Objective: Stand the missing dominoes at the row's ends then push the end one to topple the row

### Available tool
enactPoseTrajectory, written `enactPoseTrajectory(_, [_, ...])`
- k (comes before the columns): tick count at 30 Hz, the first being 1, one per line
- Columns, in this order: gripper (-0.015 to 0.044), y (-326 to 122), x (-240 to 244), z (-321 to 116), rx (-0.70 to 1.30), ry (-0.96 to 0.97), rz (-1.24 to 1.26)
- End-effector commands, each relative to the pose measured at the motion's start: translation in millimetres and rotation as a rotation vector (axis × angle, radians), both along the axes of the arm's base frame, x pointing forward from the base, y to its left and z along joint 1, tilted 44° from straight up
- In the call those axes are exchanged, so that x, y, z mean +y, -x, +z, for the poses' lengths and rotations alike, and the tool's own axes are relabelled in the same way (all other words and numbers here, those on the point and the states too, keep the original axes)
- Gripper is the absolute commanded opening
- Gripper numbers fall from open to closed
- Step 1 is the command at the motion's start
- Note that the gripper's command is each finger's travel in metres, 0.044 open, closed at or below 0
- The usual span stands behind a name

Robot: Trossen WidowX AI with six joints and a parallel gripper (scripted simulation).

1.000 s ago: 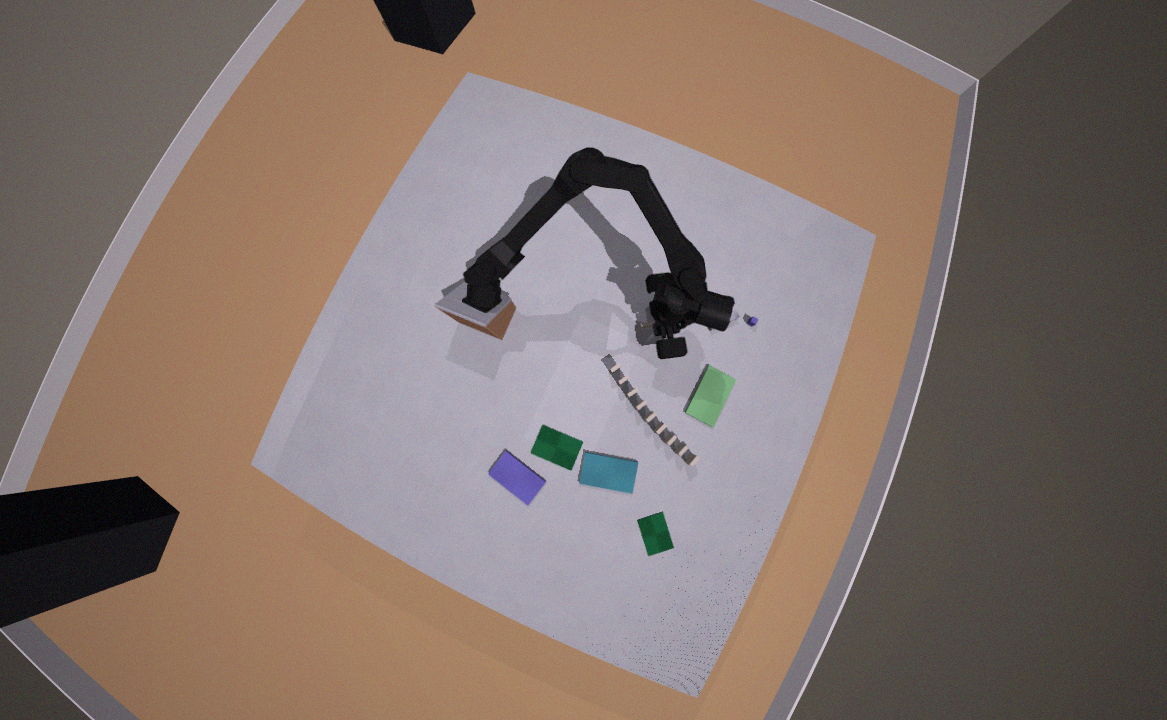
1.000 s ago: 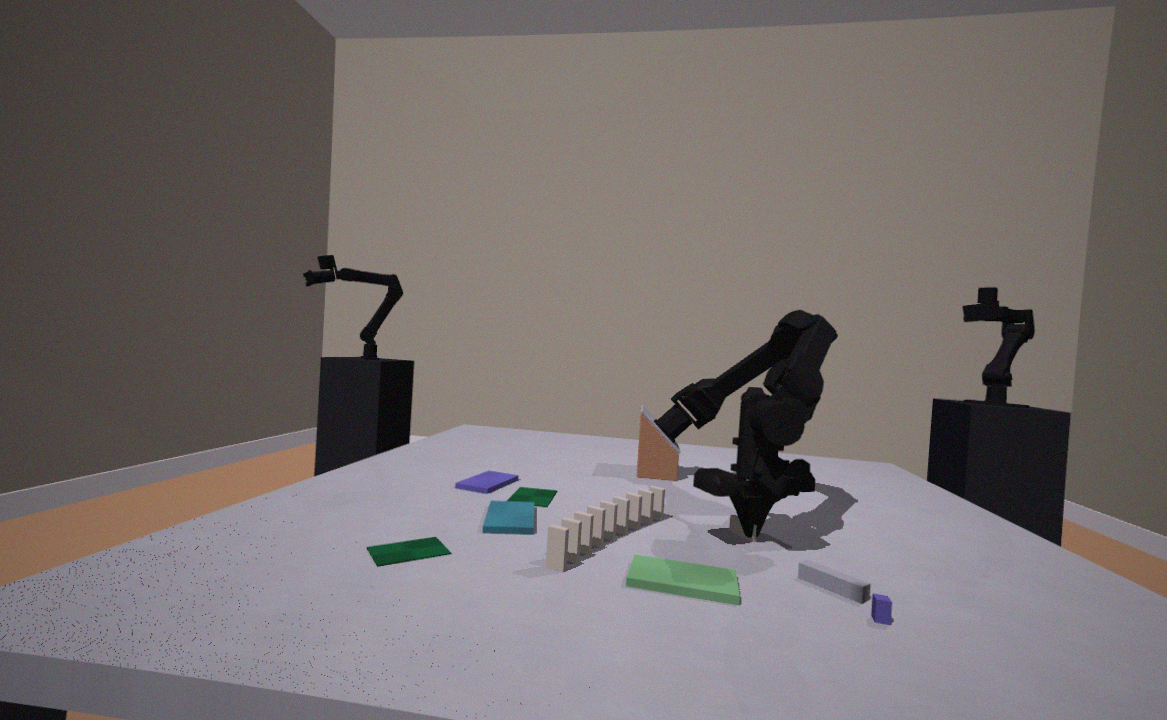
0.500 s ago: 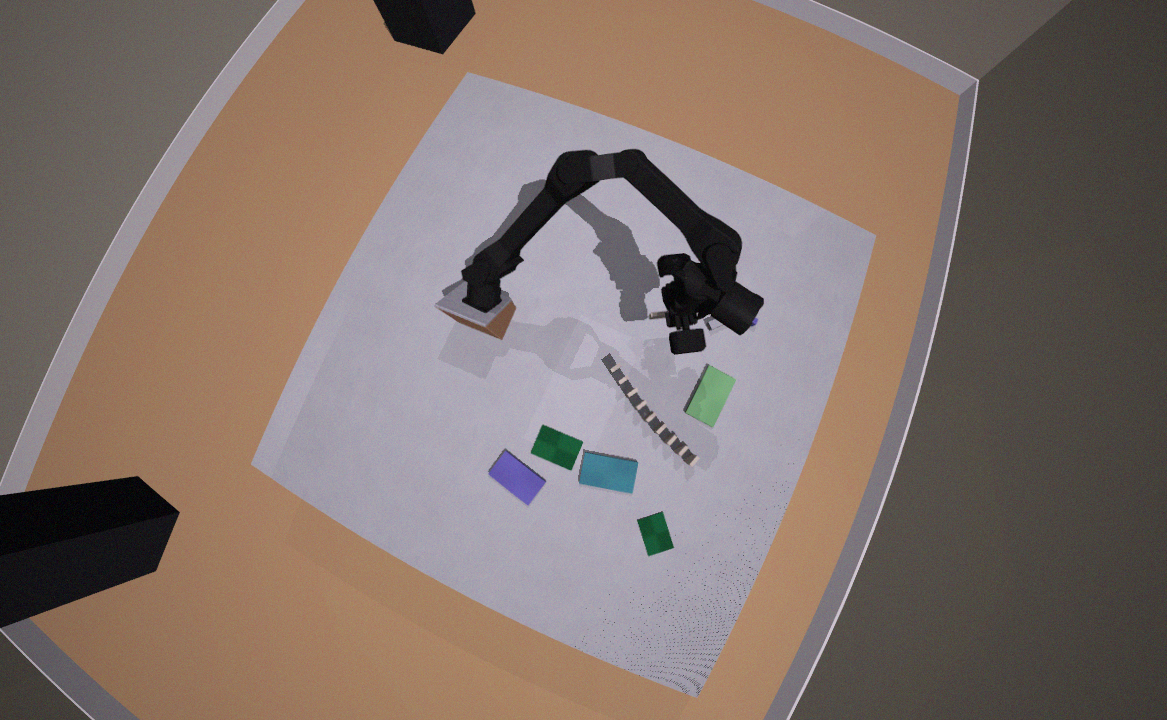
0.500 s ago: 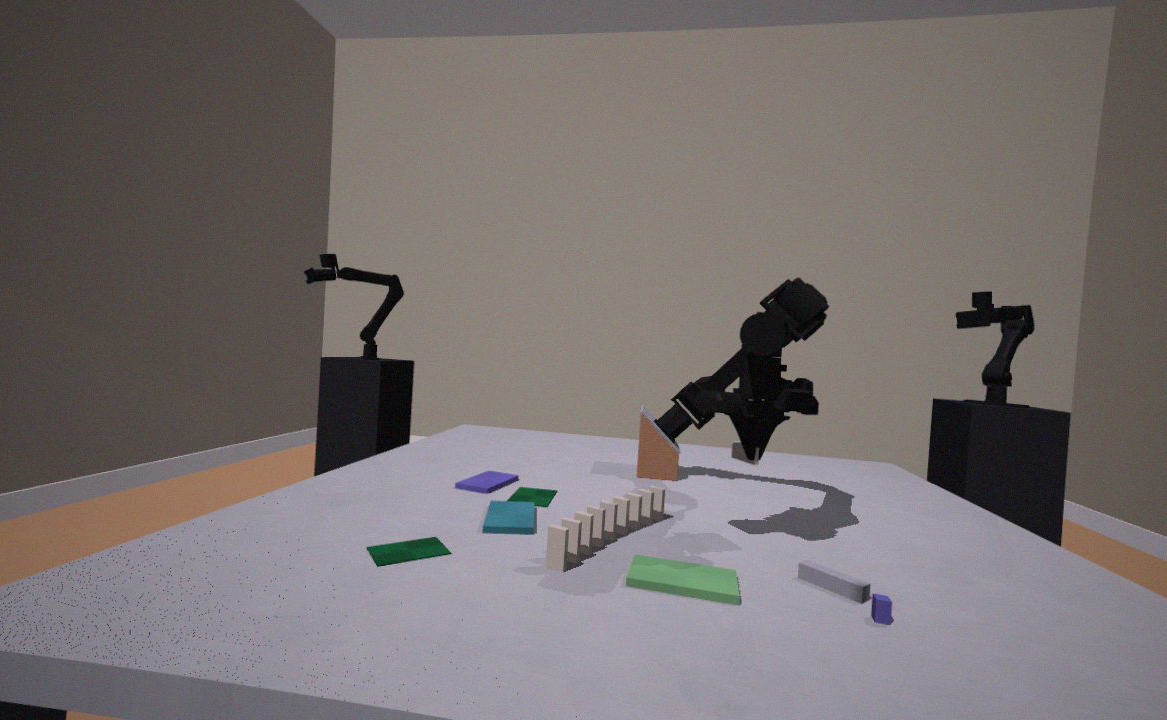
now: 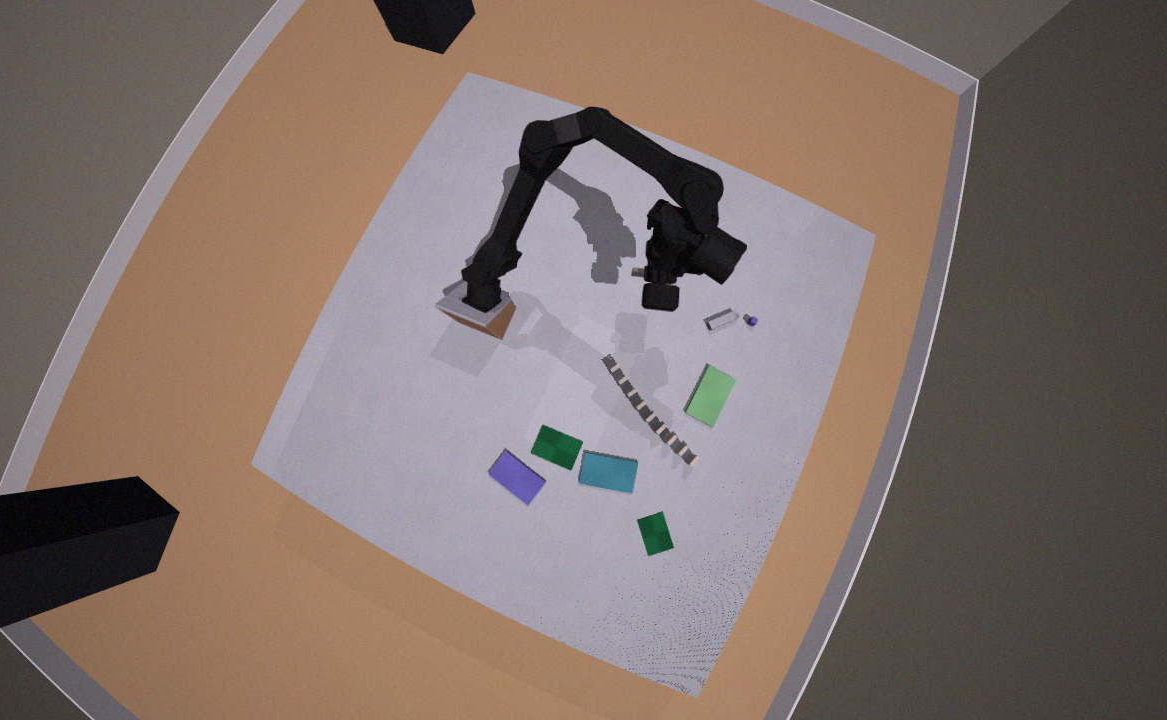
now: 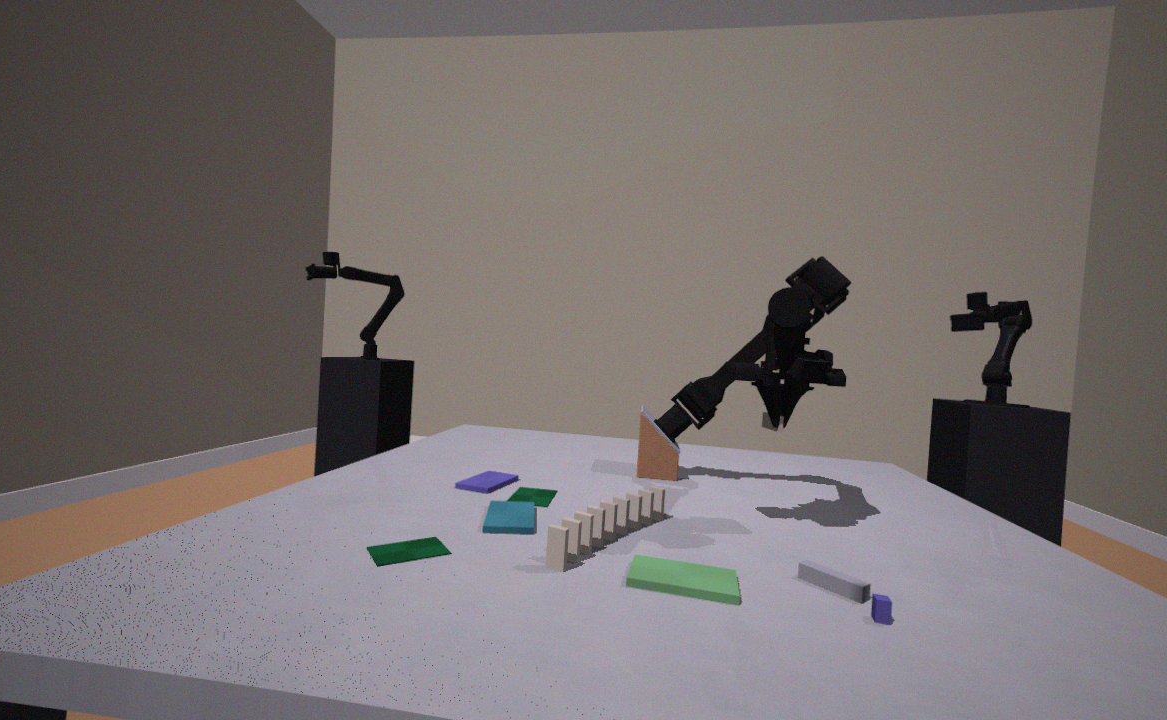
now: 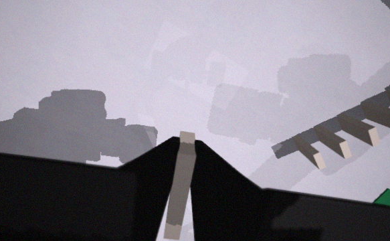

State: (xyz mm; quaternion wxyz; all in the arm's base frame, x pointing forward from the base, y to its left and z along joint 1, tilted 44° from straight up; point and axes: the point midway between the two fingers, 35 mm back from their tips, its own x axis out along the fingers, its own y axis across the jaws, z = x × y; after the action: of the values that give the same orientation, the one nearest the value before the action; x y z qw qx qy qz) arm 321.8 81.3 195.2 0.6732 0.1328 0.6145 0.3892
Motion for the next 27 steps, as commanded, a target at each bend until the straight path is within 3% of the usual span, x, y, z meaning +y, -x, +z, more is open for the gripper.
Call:
enactPoseTrajectory(1, [0.0022, 55.7, 14.5, 19.7, 0.103, 0.006, -0.107])
enactPoseTrajectory(7, [0.0022, 123.3, 26.2, 24.1, 0.236, 0.015, -0.243])
enactPoseTrajectory(16, [0.0022, 125.5, 26.6, 23.3, 0.239, 0.019, -0.246])
enactPoseTrajectory(27, [0.0022, 131.3, 30.2, -8.8, 0.114, 0.228, -0.208])
